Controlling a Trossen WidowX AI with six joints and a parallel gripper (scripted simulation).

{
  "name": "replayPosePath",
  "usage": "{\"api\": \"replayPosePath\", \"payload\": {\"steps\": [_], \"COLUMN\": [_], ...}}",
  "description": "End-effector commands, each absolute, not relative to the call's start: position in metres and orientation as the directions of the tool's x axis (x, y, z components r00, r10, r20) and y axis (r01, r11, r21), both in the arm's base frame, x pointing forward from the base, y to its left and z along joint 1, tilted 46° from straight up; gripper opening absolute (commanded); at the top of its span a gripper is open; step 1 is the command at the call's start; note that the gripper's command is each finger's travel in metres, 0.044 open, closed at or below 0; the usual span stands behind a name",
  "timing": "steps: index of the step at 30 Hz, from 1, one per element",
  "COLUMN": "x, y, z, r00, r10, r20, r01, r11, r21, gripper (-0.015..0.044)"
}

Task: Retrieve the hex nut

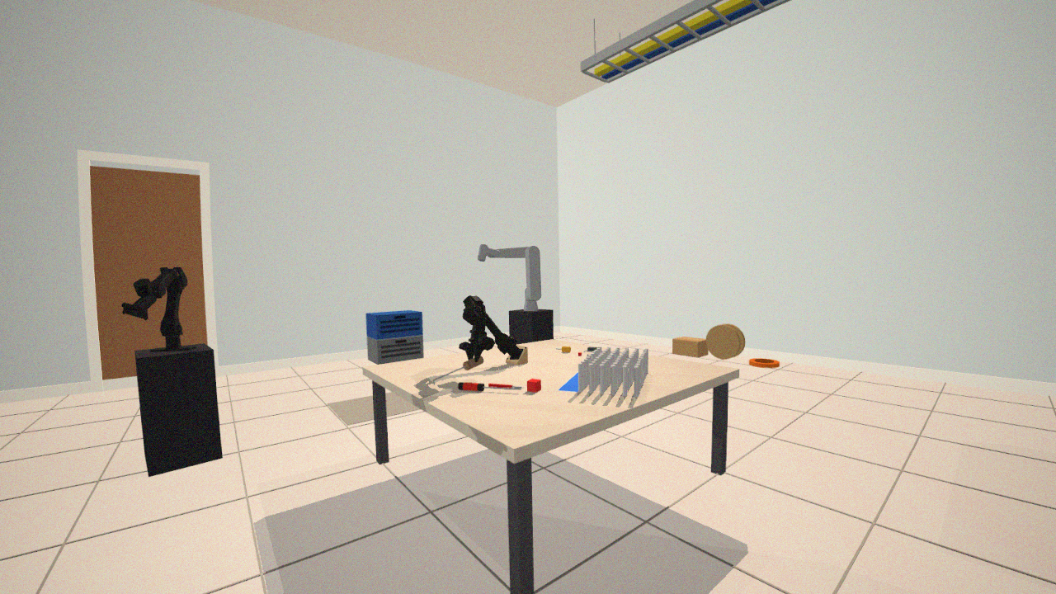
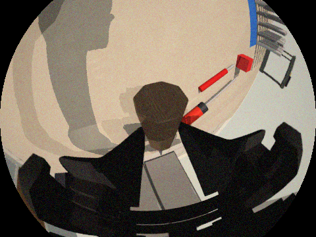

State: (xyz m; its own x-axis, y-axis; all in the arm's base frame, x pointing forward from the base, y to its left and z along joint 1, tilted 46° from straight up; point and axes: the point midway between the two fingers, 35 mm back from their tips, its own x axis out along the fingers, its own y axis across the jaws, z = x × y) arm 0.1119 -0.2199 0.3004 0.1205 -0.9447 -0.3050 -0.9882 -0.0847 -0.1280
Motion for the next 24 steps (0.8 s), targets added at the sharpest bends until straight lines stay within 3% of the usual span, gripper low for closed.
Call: {"api": "replayPosePath", "payload": {"steps": [1, 24], "x": [0.112, 0.1095], "y": [-0.2214, -0.2285], "z": [0.2991, 0.2944], "r00": [0.124, 0.128], "r10": [-0.945, -0.948], "r20": [-0.303, -0.292], "r01": [-0.988, -0.987], "r11": [-0.09, -0.094], "r21": [-0.126, -0.127], "gripper": [0.0, 0.0]}}
